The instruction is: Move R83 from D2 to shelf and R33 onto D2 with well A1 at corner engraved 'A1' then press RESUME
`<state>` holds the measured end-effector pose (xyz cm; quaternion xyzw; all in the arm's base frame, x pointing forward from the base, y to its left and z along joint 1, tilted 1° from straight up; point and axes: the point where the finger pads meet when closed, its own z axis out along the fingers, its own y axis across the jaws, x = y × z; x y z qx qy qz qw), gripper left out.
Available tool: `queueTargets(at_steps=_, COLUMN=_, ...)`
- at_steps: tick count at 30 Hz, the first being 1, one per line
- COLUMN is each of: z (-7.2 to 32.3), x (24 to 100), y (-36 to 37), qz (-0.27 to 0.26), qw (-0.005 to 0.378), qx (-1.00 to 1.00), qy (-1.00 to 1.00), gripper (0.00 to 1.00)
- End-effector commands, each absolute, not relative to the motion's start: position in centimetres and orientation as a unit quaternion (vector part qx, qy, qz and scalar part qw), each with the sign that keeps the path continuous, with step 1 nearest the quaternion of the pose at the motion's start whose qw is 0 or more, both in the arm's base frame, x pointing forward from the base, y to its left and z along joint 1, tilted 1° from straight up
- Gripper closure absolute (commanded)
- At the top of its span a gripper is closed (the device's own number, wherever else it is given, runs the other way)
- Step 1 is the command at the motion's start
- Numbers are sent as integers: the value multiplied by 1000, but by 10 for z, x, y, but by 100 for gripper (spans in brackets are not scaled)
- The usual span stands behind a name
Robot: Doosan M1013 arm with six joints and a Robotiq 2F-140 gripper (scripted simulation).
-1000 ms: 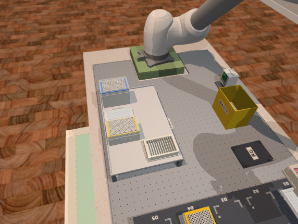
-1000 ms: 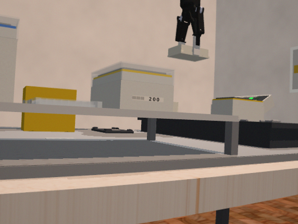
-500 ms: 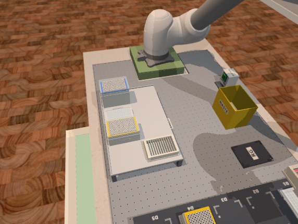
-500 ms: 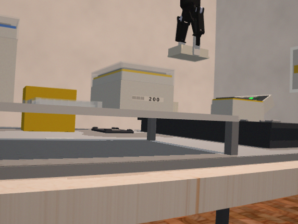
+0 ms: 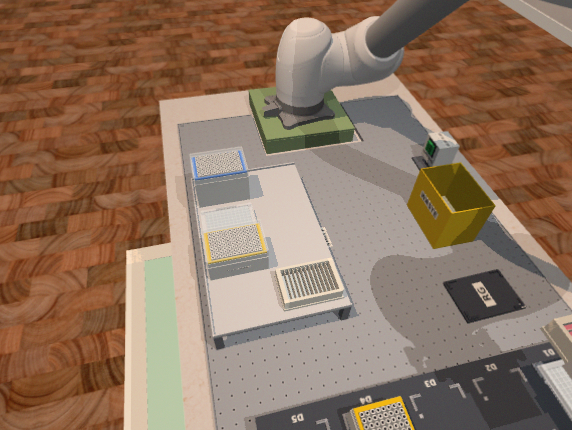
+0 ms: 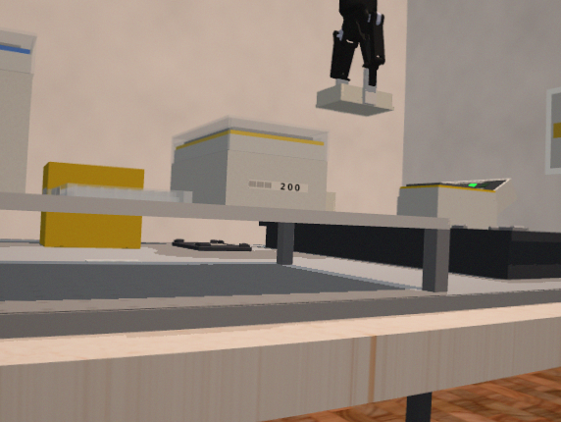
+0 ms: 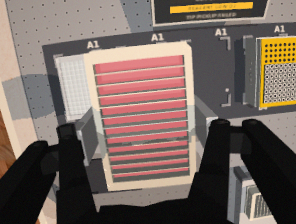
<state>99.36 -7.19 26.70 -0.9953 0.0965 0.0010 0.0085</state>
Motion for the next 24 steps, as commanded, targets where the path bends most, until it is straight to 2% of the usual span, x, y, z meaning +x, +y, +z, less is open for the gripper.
queueTargets(at_steps=1, z=267, x=993, y=-72, qz=1, qw=9, qx=-995, qy=97, gripper=100)
queueTargets(at_steps=24, z=259, x=993, y=-72, qz=1, qw=9, qx=-995, qy=97, gripper=100)
